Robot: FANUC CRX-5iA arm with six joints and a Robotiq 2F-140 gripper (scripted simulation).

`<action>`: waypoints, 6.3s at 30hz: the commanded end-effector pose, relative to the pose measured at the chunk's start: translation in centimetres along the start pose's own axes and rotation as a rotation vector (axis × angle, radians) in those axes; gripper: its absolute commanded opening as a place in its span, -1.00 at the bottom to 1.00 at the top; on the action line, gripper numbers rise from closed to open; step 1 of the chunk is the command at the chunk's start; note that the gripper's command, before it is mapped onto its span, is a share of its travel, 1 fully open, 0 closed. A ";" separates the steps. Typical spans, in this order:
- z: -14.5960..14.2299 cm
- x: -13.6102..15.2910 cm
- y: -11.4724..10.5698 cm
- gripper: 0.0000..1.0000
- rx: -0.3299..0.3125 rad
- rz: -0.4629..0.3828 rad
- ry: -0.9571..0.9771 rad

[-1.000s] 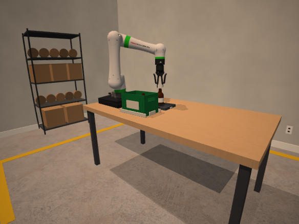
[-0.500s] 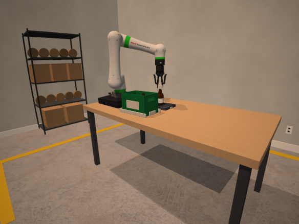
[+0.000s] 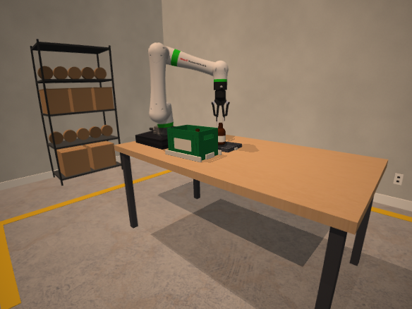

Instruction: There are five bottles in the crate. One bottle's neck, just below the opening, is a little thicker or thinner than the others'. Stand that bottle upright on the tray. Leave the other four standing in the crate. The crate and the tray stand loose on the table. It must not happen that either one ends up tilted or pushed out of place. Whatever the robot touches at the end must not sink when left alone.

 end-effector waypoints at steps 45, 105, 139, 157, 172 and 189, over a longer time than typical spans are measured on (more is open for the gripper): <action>0.1 0.0 0.4 -0.80 0.002 -0.001 0.000; 0.1 0.0 1.8 -0.80 0.002 -0.001 0.000; 0.1 0.0 1.8 1.00 0.002 -0.001 0.000; 0.1 0.0 1.8 1.00 0.002 -0.001 0.000; 0.1 0.0 1.8 1.00 0.002 -0.001 0.000; 0.1 0.0 1.8 1.00 0.002 -0.001 0.000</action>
Point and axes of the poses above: the point where the finger pads meet when closed, its own y axis out along the fingers, its own z axis across the jaws, x = y × z, the point moved 3 cm from there along -y, back along the fingers, and after that the axes turned 13 degrees about y, right-handed, at the moved point
